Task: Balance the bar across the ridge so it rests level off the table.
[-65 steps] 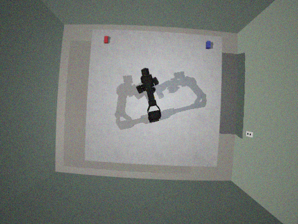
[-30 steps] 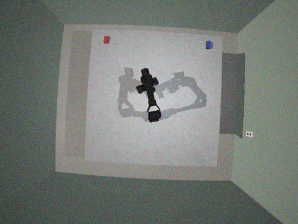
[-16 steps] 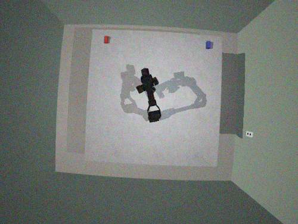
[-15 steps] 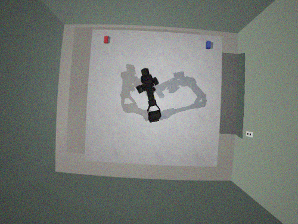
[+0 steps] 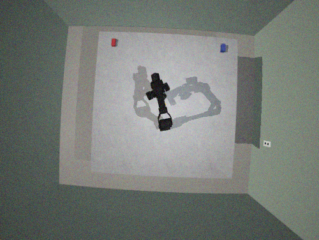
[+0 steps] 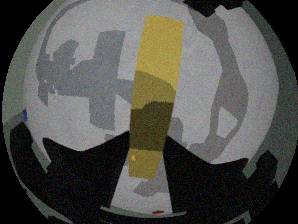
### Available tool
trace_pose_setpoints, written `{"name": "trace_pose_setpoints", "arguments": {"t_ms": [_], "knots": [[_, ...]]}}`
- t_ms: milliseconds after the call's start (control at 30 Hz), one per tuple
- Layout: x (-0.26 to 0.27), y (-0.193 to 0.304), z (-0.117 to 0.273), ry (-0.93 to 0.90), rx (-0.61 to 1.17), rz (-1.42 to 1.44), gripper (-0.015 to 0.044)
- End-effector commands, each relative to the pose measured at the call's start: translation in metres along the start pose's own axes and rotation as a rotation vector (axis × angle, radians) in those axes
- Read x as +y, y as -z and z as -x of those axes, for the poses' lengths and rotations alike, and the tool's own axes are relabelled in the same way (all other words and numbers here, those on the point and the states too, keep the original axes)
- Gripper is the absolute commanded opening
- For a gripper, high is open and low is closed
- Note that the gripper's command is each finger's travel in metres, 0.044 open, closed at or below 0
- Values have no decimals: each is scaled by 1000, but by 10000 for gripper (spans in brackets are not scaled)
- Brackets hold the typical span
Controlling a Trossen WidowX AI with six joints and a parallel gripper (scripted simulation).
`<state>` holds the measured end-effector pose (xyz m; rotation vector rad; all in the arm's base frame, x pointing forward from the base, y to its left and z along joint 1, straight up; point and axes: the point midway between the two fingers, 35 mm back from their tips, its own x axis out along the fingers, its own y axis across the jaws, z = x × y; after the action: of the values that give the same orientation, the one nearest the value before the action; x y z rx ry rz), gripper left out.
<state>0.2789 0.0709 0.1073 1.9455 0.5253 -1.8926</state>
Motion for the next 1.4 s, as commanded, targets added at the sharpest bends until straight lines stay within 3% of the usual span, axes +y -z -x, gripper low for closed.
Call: {"name": "trace_pose_setpoints", "arguments": {"t_ms": [0, 267, 500, 1367], "knots": [[0, 0, 0, 0, 0, 0, 0], [0, 0, 0, 0, 0, 0, 0], [0, 0, 0, 0, 0, 0, 167], [0, 0, 0, 0, 0, 0, 170]]}}
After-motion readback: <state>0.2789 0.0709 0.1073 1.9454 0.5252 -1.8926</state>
